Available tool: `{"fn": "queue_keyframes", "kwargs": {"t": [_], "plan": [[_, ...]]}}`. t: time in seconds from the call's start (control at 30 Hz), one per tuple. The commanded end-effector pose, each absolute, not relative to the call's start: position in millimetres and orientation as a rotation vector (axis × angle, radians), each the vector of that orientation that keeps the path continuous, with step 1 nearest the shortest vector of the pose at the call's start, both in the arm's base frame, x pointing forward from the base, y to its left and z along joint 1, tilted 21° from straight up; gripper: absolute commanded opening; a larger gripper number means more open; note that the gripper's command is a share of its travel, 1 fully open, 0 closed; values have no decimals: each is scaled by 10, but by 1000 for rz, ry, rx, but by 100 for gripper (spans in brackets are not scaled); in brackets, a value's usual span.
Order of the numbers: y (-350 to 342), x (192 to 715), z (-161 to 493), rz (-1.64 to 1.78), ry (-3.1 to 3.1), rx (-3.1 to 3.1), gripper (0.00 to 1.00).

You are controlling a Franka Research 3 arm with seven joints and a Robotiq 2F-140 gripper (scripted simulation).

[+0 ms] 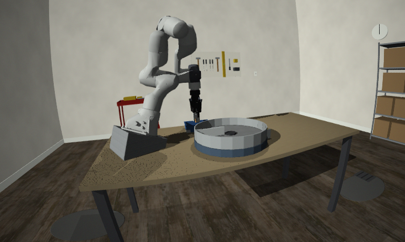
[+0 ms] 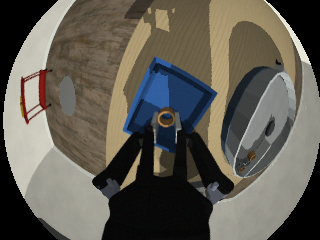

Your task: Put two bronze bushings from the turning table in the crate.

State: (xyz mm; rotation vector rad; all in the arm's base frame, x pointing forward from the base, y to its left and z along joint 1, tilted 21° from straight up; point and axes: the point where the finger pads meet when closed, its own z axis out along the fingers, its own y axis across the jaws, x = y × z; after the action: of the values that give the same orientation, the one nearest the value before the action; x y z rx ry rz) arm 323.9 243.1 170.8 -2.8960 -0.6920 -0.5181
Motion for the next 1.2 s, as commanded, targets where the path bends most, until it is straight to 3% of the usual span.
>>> {"fn": "queue_keyframes", "kwargs": {"t": [0.0, 1.17], "plan": [[2448, 3249, 1720, -523, -673, -2891, 0], [2455, 3261, 1682, -523, -673, -2891, 0]]}}
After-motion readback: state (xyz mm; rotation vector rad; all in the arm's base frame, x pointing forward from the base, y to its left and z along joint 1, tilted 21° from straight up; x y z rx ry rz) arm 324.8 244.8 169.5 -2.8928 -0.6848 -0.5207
